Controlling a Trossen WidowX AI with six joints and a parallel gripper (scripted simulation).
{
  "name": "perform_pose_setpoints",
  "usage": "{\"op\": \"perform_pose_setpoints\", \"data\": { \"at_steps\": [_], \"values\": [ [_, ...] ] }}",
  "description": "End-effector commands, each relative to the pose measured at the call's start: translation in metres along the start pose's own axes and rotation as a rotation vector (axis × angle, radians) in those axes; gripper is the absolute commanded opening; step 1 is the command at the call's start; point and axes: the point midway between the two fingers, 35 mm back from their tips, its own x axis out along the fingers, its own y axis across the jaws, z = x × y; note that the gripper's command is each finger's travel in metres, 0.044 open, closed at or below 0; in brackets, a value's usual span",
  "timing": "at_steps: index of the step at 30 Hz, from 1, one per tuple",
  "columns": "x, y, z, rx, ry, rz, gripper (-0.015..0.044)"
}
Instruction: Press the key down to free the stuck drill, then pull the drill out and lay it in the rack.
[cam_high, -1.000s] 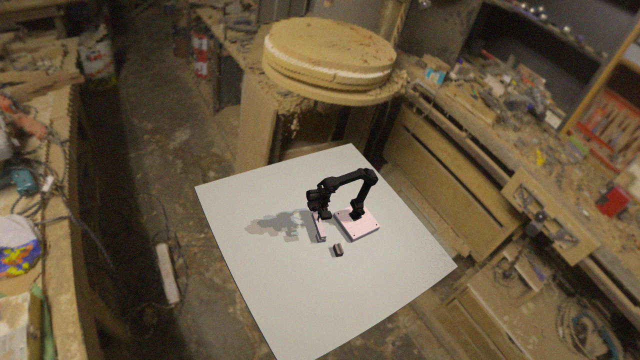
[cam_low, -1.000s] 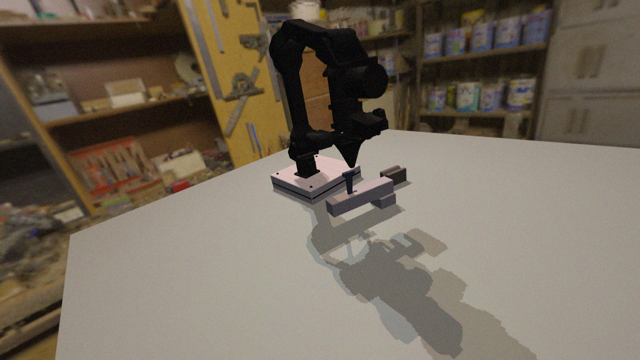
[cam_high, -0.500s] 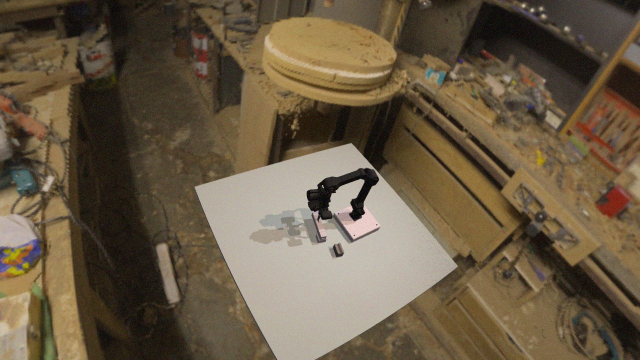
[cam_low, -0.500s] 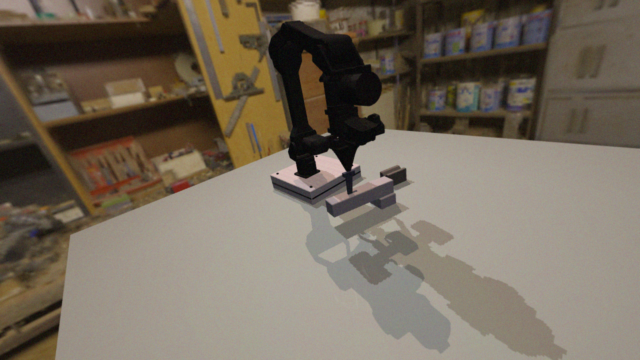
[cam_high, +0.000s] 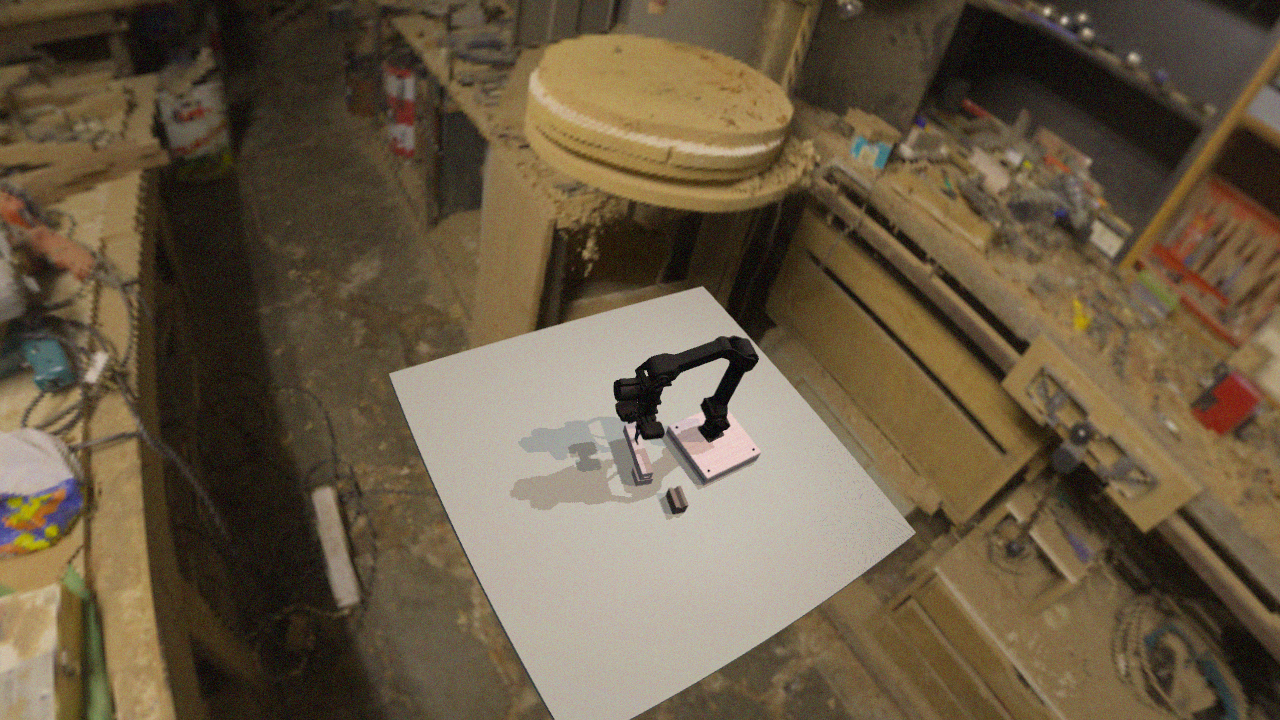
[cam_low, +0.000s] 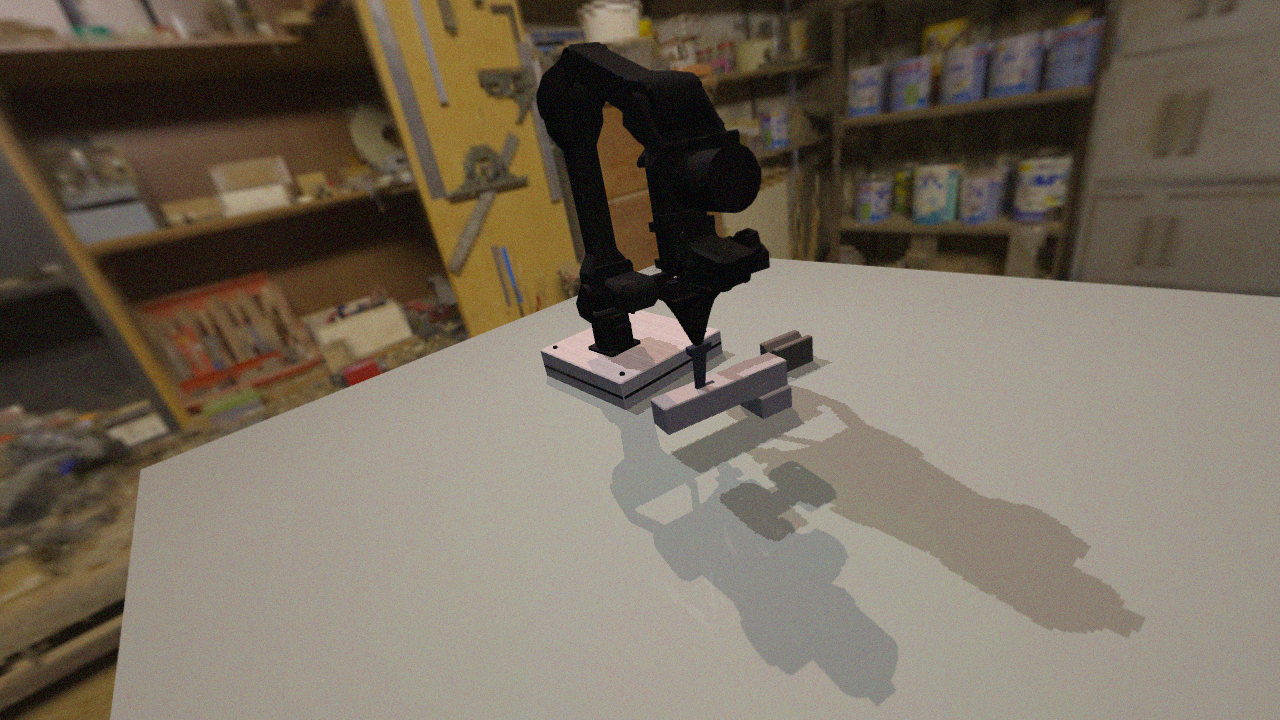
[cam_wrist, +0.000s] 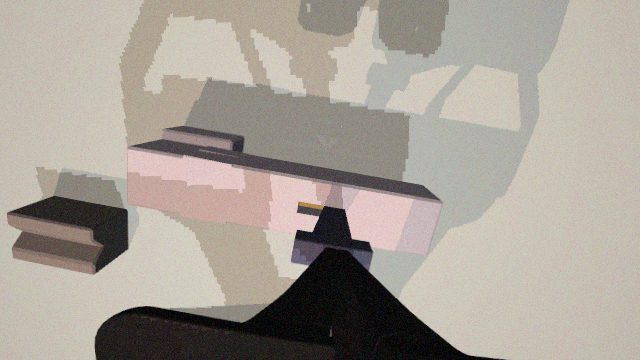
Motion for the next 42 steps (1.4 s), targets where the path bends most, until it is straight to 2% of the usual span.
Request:
{"op": "perform_pose_setpoints", "data": {
  "at_steps": [1, 42],
  "values": [
    [0.006, 0.001, 0.000, -0.003, 0.014, 0.003, 0.0000],
    [0.024, 0.003, -0.006, -0.003, 0.015, 0.003, 0.0000]
  ]
}}
